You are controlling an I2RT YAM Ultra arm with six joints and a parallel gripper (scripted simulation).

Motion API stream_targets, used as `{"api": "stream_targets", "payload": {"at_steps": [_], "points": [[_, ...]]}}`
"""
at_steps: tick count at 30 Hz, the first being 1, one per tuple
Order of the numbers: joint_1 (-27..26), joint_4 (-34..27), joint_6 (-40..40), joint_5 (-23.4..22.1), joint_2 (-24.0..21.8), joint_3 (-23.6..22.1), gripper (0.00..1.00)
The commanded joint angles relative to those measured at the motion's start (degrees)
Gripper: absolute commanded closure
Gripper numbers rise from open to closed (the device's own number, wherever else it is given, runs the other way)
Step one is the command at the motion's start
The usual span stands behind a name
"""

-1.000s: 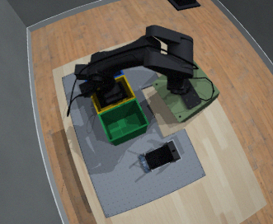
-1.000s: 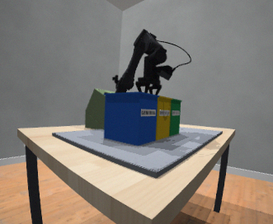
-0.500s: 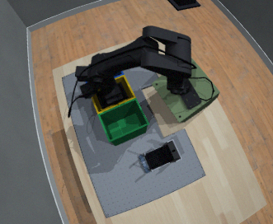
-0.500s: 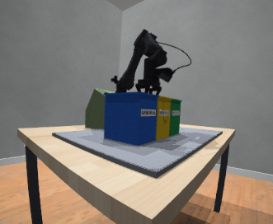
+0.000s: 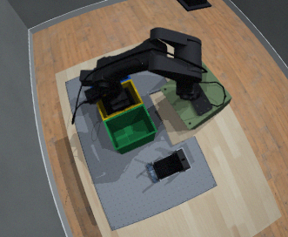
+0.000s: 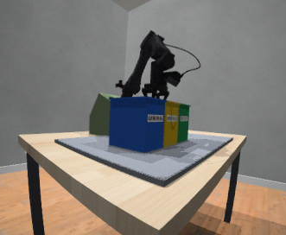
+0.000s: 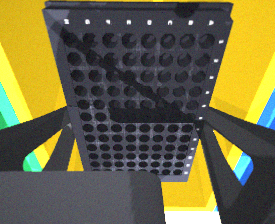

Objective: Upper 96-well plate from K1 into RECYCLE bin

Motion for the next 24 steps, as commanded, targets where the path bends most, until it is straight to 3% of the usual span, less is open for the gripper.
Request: {"api": "stream_targets", "payload": {"at_steps": [1, 2, 3, 23, 24], "points": [[-0.32, 0.41, -0.06, -0.02, -0.46, 0.29, 1.00], [-0.32, 0.41, -0.06, -0.02, -0.46, 0.29, 1.00], [-0.32, 0.41, -0.06, -0.02, -0.46, 0.29, 0.01], [-0.32, 0.41, -0.06, -0.02, -0.46, 0.29, 0.01], [-0.32, 0.41, -0.06, -0.02, -0.46, 0.29, 0.18]]}}
